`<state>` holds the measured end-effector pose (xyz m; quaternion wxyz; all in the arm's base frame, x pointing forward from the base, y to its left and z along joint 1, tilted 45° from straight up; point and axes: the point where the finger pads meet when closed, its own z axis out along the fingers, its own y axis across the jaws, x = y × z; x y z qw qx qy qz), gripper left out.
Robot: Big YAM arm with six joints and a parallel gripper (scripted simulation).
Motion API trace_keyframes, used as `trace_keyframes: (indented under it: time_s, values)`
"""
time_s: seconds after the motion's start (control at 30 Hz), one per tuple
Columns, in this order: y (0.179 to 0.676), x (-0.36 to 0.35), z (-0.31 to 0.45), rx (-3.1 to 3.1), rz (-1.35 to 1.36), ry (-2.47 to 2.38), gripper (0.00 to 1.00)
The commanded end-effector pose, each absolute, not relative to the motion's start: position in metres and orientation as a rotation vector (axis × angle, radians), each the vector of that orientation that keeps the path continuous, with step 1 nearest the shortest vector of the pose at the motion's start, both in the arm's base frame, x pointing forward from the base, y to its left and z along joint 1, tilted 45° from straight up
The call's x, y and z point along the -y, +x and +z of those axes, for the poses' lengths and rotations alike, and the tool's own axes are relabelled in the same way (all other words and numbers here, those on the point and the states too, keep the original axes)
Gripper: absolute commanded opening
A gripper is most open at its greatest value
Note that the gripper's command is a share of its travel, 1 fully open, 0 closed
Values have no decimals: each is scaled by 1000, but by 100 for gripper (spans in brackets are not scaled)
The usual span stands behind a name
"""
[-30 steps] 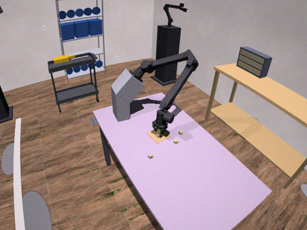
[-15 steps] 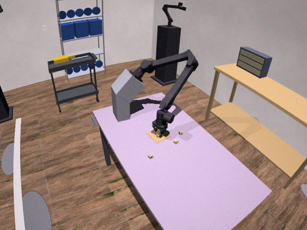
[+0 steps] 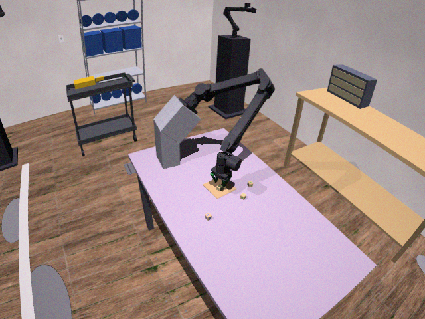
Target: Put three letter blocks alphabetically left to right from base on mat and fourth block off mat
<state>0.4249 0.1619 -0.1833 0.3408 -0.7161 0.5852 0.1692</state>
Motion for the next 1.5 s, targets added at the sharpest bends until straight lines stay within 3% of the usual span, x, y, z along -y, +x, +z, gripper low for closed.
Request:
trace_keyframes:
  time_s: [0.0, 1.47]
  values:
    - [422, -168, -189, -1517, 449, -1869, 60]
    - [417, -168, -191, -1518, 454, -1872, 60]
